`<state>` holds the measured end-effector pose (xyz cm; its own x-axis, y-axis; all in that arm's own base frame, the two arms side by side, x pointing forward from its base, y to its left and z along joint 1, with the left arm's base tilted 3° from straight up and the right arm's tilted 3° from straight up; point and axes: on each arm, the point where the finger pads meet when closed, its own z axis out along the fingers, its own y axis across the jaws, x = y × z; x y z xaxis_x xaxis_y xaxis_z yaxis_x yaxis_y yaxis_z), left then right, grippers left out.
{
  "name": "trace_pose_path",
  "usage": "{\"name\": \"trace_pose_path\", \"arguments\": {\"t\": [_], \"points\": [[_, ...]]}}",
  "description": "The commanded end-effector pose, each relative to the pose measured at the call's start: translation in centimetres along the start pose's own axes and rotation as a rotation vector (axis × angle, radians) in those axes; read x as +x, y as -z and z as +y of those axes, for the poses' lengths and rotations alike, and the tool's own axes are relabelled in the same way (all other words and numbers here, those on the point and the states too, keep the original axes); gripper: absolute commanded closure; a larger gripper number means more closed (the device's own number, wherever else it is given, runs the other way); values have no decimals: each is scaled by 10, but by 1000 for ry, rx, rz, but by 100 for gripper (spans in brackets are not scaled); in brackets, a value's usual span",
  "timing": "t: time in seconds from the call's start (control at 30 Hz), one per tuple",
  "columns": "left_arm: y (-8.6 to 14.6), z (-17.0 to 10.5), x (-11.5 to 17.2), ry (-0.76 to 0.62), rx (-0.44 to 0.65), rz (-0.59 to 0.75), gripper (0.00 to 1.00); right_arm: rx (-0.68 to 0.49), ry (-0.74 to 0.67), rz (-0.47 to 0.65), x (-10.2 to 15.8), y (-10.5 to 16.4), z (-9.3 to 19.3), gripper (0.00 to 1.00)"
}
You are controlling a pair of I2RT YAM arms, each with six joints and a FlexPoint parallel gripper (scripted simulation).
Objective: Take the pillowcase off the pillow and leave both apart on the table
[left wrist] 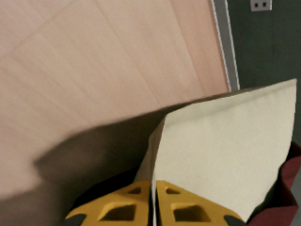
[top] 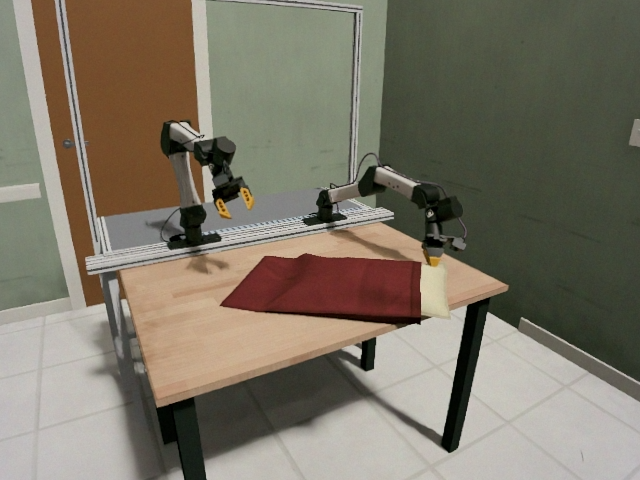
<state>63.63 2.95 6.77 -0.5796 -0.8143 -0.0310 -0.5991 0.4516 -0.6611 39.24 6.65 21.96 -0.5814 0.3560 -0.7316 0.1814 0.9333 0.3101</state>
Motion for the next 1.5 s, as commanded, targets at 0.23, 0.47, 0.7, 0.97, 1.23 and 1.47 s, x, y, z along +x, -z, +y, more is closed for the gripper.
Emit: {"name": "trace_pose_path", "arguments": {"t": [0.23, 0.47, 0.7, 0.97, 1.23, 1.47], "points": [[6, -13, 11, -21, 20, 14, 100, 153, -123, 240, 66, -12, -7, 40], [6, -13, 11, -21, 20, 14, 100, 352, -230, 366, 114, -18, -23, 40], [6, -13, 11, -21, 20, 14, 100, 511, -325, 356, 129, -44, -30, 40], [6, -13, 11, -21, 20, 14, 100, 576, -276, 403, 160, -65, -30, 40], [6, -13, 11, -21, 20, 14, 100, 568, -251, 443, 181, -72, -39, 40], [6, -13, 11, -21, 20, 14, 100, 567, -251, 440, 191, -81, -47, 40]]}}
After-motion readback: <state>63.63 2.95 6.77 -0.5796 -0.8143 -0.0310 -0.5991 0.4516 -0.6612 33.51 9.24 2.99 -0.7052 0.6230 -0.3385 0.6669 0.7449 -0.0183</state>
